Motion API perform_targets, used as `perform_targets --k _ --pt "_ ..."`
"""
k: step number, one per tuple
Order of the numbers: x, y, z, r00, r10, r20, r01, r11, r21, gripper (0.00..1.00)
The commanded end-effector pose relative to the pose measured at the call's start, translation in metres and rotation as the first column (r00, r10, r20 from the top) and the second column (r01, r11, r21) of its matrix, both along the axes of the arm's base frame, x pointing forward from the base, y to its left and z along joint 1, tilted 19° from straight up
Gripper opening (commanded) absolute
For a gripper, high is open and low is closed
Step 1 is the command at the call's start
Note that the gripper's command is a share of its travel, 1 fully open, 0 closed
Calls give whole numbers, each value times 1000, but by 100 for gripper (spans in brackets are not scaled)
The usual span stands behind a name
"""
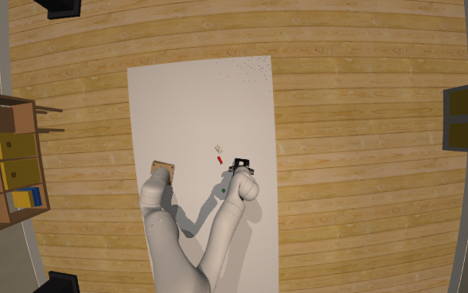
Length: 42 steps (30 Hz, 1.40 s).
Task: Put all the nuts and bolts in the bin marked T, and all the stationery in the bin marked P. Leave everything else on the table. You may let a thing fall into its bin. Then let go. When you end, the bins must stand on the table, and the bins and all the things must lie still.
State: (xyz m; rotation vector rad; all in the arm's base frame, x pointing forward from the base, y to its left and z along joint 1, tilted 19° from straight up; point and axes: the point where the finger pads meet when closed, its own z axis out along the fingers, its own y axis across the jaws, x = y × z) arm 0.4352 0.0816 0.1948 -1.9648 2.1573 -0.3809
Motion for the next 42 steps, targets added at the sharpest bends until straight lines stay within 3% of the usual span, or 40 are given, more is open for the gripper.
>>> perform_targets --k 1,25,42 --pt "1 1 0 1000 0 2 0 1000 2 19" --pt "-3 -1 0 1000 6 3 -6 1000 4 19" --pt "7 -5 -31 1000 -1 2 1 1000 3 19"
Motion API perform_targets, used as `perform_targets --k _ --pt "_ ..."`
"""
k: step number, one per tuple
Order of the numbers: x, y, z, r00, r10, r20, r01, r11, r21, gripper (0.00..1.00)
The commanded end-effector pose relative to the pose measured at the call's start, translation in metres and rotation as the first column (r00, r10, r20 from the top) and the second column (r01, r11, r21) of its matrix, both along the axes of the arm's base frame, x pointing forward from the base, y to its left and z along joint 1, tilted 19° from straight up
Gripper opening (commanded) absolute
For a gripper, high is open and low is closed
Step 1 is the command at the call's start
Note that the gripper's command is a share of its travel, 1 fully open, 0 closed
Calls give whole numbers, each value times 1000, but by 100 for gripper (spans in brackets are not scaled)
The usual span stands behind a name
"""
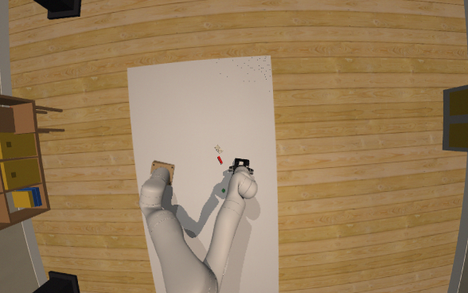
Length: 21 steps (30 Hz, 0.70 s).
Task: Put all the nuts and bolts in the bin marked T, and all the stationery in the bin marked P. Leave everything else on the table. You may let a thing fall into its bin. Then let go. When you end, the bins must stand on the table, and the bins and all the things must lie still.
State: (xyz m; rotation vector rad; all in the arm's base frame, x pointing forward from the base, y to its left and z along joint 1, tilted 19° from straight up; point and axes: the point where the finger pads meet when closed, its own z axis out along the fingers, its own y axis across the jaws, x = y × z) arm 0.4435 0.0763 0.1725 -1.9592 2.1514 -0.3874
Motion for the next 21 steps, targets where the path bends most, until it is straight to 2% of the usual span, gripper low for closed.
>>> perform_targets --k 1,13,21 --pt "0 1 -10 1000 -1 -7 1 1000 1 19" --pt "6 0 -29 1000 -1 -7 1 1000 2 19" --pt "5 -1 -27 1000 0 -8 0 1000 0 19"
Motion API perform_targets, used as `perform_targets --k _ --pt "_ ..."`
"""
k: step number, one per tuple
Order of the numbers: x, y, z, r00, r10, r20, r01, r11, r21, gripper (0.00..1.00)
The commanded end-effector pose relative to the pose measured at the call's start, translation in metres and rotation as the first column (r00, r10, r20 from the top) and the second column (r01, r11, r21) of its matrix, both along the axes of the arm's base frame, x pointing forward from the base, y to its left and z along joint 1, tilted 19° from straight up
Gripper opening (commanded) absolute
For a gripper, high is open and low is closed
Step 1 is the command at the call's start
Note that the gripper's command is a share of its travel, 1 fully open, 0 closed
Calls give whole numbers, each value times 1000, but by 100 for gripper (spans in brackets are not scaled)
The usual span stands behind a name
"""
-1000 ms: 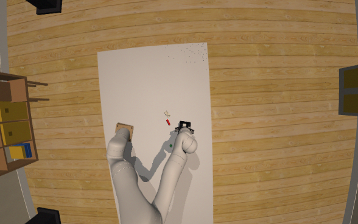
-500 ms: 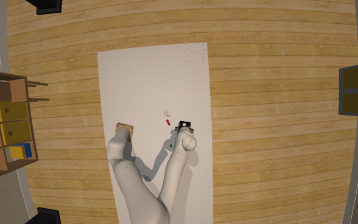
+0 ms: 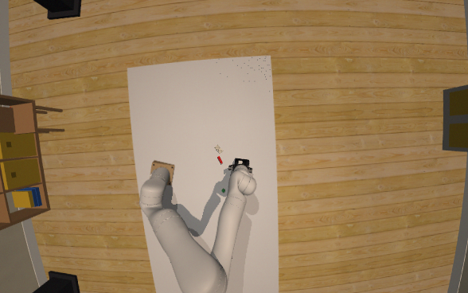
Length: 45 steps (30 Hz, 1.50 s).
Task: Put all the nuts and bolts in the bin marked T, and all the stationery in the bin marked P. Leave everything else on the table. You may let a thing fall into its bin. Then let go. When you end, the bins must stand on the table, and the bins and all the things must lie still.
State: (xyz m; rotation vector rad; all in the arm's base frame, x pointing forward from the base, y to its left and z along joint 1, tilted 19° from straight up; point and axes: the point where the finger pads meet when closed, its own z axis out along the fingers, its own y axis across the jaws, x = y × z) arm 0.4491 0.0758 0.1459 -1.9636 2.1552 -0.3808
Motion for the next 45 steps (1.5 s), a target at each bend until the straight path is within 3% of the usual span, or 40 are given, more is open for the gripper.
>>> perform_targets --k 1,7,8,25,45 --pt "-1 0 -1 1000 0 -1 0 1000 -1 19" --pt "0 -1 -1 1000 0 -1 0 1000 -1 19" --pt "0 -1 -1 1000 0 -1 0 1000 -1 30" --pt "0 -1 -1 1000 0 -1 0 1000 -1 30" --pt "-8 0 24 1000 1 -2 -1 1000 -2 30"
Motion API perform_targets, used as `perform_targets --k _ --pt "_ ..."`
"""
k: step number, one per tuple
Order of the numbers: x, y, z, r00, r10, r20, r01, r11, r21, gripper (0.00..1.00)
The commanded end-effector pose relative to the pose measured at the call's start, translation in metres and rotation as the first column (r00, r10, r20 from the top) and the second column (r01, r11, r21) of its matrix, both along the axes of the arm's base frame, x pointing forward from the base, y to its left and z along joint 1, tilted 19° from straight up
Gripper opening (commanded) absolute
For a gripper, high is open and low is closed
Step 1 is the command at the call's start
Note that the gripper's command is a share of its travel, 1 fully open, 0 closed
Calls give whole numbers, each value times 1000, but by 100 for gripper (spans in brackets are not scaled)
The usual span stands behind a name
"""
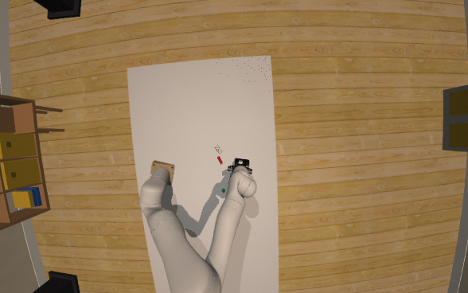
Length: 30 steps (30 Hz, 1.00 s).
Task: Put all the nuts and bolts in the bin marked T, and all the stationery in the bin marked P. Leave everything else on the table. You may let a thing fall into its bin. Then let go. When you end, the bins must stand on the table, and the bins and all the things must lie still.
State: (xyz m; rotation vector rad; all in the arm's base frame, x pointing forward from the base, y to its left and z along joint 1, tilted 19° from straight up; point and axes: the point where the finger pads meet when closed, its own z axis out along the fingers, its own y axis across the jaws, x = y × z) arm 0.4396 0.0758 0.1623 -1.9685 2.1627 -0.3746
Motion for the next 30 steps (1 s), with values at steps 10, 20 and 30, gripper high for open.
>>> perform_targets --k 10,20,30 --pt "-5 2 27 1000 3 7 -3 1000 0 30" --pt "-6 3 33 1000 4 10 -4 1000 1 30" --pt "-7 2 32 1000 1 8 -1 1000 1 30"
